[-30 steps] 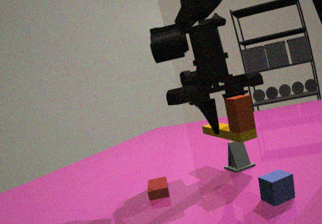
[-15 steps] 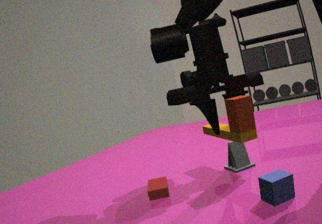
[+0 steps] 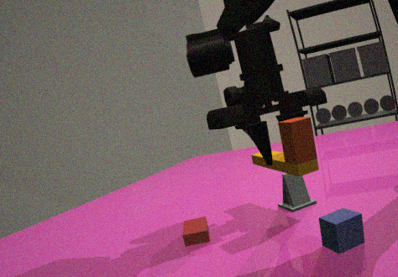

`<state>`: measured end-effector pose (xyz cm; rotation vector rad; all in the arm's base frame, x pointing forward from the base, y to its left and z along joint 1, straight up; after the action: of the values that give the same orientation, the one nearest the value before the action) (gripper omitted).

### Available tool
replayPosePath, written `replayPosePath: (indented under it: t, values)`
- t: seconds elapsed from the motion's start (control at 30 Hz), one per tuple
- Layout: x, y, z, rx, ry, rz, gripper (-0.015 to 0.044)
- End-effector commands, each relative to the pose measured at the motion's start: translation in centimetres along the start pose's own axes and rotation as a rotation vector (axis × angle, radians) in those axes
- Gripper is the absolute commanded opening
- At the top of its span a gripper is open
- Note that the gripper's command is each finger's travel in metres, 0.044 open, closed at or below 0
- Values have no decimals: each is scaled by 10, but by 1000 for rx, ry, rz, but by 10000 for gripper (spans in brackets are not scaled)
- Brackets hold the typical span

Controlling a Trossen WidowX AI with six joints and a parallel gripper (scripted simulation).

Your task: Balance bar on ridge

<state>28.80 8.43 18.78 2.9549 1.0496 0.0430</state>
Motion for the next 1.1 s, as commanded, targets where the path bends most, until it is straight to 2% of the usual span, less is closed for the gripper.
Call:
replayPosePath:
  t: [0.0, 1.07]
  values:
    - [0, 0, 0, 3, 3, 0, 0]
    - [0, 0, 3, 3, 3, 0, 0]
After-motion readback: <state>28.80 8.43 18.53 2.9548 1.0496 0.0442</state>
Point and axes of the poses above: the point midway between the two fingers, 35 mm back from their tips, its own z axis out along the fingers, its own x axis across the jaws, y = z × x, the point moved 8 cm from there along -z, back along the fingers, and after that the axes turned 4 degrees about z, right-handed, at the moved point
